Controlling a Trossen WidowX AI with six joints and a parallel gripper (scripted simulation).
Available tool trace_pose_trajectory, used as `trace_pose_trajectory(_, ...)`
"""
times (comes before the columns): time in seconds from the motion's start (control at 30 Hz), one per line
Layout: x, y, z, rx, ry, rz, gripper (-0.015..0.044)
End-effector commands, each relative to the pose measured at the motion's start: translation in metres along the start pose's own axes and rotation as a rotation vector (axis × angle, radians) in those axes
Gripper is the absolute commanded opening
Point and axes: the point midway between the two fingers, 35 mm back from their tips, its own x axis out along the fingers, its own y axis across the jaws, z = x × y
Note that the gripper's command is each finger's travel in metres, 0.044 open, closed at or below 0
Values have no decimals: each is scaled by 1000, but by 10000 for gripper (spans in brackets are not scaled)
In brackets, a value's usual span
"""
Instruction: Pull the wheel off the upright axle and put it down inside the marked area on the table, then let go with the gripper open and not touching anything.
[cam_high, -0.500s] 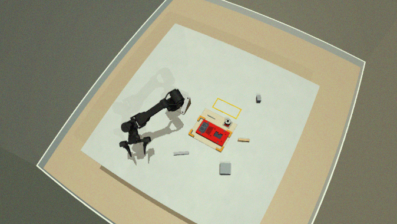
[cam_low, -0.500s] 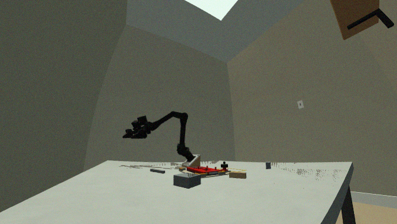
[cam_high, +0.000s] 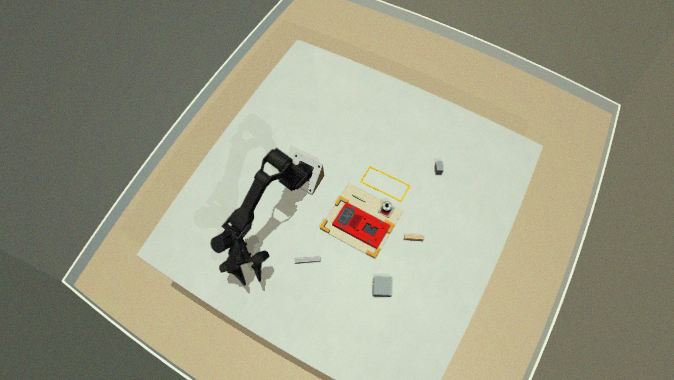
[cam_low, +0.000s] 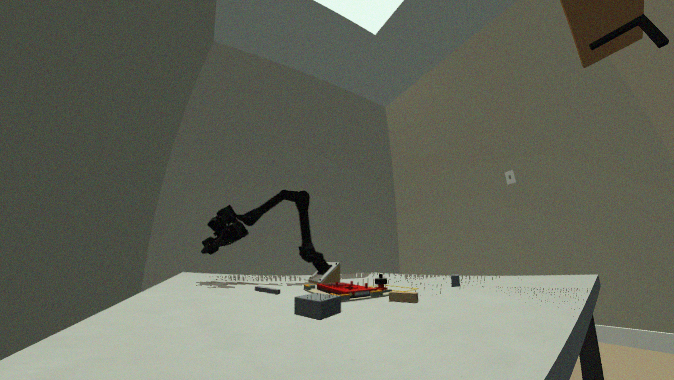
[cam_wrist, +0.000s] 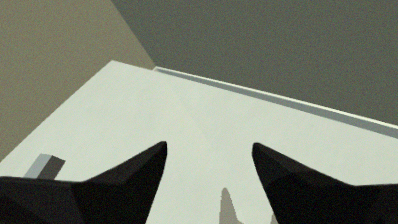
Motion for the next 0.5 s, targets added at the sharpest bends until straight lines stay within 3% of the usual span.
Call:
trace_pose_trajectory(0.0, 46, 26, -24, 177, 116, 78, 300)
trace_pose_trajectory(0.23, 106, 108, -54, 304, 303, 236, 300)
trace_pose_trajectory(0.47, 133, 179, -97, 362, 549, 289, 300)
